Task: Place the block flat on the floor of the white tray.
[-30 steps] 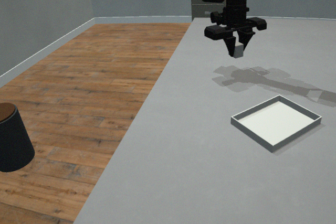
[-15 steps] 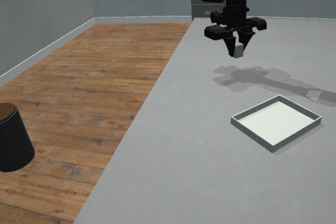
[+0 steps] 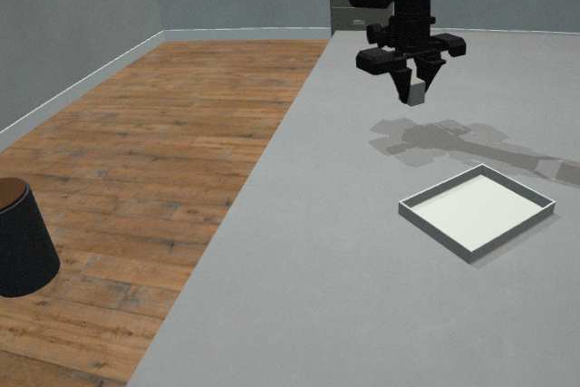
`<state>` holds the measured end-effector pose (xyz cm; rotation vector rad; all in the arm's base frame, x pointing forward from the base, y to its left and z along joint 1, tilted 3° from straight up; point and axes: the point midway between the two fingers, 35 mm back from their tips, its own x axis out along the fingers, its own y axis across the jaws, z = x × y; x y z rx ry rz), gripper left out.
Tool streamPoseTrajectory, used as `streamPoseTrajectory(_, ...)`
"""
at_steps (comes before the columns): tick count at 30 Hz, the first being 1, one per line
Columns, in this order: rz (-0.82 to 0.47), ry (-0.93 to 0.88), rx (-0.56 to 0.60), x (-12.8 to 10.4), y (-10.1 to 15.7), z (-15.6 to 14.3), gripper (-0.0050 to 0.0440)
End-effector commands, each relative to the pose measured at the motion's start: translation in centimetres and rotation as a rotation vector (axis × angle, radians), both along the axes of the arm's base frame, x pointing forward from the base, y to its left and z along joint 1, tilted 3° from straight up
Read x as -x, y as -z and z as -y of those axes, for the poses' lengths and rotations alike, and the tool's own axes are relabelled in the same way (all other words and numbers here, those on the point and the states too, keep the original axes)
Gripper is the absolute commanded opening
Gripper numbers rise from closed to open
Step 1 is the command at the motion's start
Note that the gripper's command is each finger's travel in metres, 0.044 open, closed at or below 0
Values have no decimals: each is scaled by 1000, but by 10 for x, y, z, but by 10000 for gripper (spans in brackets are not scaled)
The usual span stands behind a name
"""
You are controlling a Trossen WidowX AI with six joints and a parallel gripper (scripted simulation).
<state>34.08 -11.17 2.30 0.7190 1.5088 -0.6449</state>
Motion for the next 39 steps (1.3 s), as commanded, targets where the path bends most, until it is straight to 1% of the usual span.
streamPoseTrajectory(1, 36, -3, 15, 9, -14, -26, 0)
streamPoseTrajectory(4, 36, -3, 15, 27, -16, -60, 0)
streamPoseTrajectory(9, 36, -3, 15, 59, -18, -127, 0)
streamPoseTrajectory(12, 36, -3, 15, 75, -19, -159, 0)
streamPoseTrajectory(14, 36, -3, 15, 75, -19, -159, 0)
streamPoseTrajectory(17, 36, -3, 15, 89, -20, -186, 0)
streamPoseTrajectory(20, 36, -3, 15, 97, -21, -205, 0)
streamPoseTrajectory(23, 36, -3, 15, 104, -22, -216, 0)
streamPoseTrajectory(26, 36, -3, 15, 107, -22, -221, 0)
streamPoseTrajectory(39, 36, -3, 15, 107, -22, -222, 0)
